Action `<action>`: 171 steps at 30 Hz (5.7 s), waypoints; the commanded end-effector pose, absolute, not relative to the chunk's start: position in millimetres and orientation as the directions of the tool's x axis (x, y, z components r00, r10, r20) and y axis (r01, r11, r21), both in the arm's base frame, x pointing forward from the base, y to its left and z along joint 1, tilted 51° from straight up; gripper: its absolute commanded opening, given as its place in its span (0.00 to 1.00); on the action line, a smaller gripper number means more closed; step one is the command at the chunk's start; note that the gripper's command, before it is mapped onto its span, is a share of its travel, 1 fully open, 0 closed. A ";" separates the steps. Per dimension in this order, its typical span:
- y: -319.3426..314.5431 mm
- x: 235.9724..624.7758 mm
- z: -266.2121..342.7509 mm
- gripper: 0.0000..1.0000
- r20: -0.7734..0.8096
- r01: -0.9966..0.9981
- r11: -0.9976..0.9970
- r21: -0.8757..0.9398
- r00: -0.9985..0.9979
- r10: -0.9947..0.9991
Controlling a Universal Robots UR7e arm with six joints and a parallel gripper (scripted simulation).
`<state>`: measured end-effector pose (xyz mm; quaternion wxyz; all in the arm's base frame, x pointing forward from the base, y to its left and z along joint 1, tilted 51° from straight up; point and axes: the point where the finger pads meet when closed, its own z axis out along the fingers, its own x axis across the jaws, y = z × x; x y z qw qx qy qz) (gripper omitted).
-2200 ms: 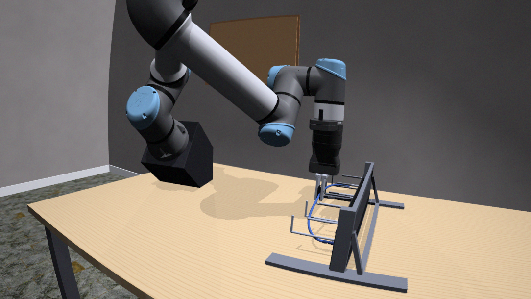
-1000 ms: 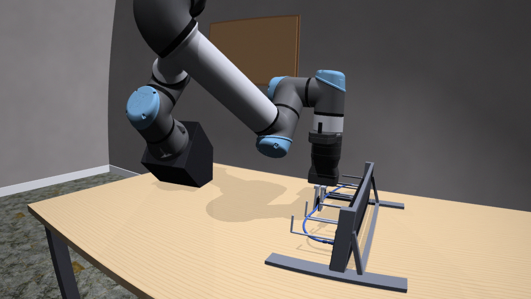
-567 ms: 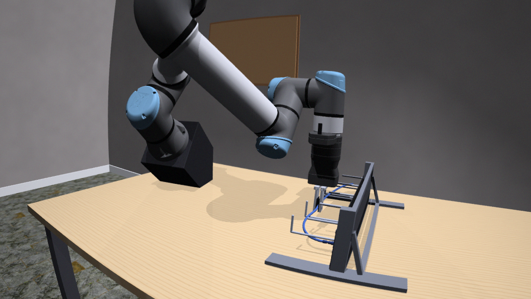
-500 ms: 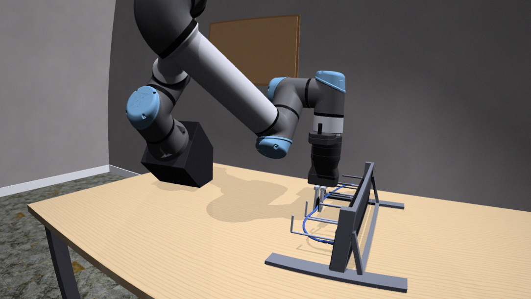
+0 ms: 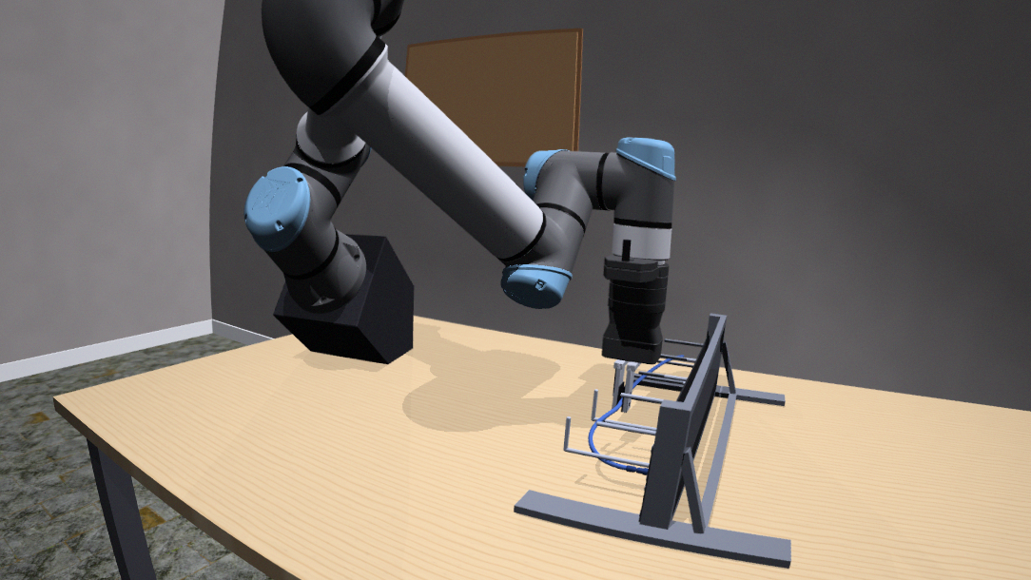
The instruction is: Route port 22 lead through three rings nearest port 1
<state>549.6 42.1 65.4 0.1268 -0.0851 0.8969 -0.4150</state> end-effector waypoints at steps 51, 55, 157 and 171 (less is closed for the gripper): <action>51.2 582.3 71.4 0.00 -0.158 -0.047 0.641 -0.766 -0.953 -0.259; 51.2 582.3 71.4 0.67 -0.158 -0.047 0.641 -0.766 -0.953 -0.259; 116.3 555.4 127.5 0.00 -0.158 -0.047 0.641 -0.766 -0.953 -0.259; 116.3 555.4 127.5 0.00 -0.158 -0.047 0.641 -0.766 -0.953 -0.259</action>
